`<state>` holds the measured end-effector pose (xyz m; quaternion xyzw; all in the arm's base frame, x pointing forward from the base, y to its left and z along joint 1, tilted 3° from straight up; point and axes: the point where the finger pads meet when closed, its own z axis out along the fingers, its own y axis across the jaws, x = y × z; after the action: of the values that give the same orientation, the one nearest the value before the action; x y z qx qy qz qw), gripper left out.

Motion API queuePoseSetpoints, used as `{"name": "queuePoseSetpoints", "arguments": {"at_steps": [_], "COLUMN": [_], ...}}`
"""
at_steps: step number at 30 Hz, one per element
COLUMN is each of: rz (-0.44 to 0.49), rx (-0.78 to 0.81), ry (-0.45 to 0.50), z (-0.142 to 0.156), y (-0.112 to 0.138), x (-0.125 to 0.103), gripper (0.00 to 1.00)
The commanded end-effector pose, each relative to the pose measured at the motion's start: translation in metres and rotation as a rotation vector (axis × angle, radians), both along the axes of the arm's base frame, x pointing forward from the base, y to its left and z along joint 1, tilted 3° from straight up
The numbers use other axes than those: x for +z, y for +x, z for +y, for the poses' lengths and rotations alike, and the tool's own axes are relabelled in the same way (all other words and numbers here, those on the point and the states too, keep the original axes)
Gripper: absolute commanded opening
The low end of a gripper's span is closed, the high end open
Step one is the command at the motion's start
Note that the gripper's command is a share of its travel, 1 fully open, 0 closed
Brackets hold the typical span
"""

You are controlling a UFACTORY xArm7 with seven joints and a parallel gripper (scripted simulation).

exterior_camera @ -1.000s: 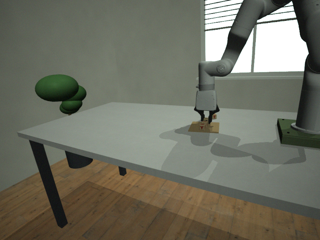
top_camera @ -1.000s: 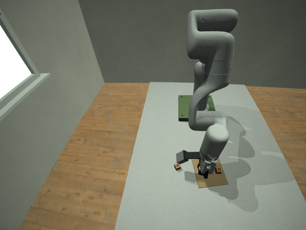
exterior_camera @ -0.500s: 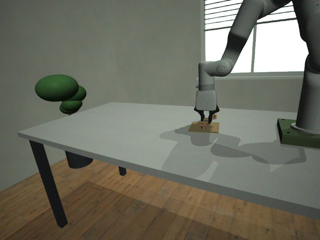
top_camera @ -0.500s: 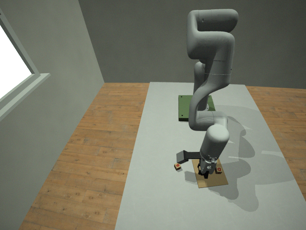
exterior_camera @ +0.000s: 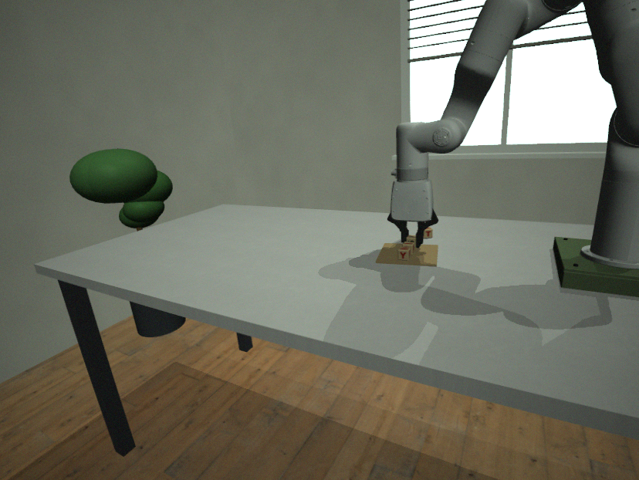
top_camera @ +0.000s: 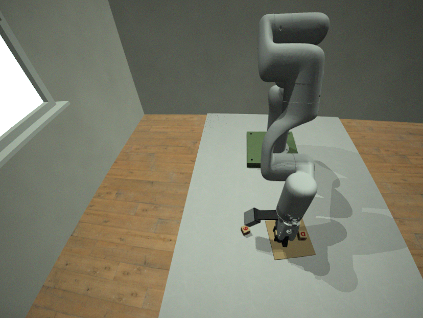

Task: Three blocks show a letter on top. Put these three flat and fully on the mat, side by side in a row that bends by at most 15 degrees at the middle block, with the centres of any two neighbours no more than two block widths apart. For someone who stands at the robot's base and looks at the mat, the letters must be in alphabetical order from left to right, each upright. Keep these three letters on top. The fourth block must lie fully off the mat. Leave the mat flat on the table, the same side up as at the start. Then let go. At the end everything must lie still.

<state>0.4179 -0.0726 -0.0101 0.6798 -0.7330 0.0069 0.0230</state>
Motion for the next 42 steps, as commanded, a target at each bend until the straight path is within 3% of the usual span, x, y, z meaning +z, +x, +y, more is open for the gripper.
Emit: {"name": "queuePoseSetpoints", "arguments": {"at_steps": [1, 42], "rz": [-0.004, -0.004], "rx": [0.0, 0.0], "ry": [-0.001, -0.001], "z": [-0.0002, -0.0004], "y": [0.0016, 0.0015], "x": [0.0013, -0.0032], "gripper": [0.21, 0.21]}}
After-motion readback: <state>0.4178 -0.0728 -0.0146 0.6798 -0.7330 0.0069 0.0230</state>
